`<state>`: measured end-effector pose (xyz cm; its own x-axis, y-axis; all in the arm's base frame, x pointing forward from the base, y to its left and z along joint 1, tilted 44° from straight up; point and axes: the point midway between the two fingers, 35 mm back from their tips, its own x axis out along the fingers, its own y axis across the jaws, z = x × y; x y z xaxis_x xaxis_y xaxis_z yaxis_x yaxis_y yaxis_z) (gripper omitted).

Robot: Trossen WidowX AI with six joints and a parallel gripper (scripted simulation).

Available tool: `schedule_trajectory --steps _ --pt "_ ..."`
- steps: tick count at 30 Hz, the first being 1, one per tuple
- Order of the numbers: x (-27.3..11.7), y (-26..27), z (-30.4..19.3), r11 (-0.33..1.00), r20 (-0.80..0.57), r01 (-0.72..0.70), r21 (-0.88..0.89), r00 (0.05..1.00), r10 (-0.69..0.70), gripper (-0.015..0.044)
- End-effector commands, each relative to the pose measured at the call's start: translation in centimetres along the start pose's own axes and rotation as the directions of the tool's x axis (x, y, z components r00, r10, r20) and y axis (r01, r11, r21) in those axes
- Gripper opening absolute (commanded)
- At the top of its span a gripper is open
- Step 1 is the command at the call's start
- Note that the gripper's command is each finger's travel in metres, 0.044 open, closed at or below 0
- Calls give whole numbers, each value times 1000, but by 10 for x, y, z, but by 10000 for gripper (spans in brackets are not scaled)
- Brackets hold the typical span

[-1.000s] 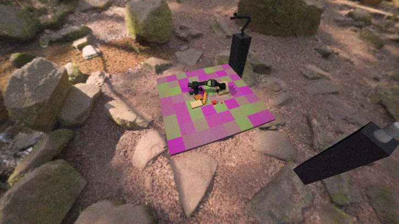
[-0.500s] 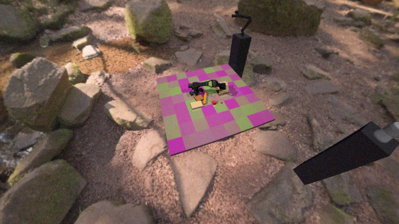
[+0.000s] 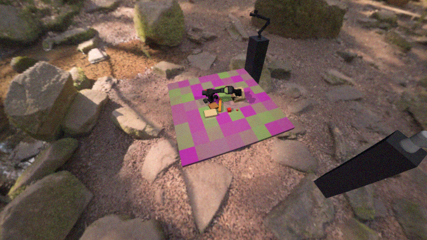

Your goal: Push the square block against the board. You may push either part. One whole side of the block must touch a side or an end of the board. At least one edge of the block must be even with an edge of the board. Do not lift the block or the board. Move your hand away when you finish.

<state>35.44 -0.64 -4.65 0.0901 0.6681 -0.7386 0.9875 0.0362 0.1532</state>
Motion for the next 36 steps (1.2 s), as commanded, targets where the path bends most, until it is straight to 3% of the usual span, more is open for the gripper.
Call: schedule_trajectory --steps 1,36 --pt "4 -2 -10 1000 -14 9 -2 1000 -9 0" --pt "4 -5 -35 1000 -18 9 -2 1000 -9 0"
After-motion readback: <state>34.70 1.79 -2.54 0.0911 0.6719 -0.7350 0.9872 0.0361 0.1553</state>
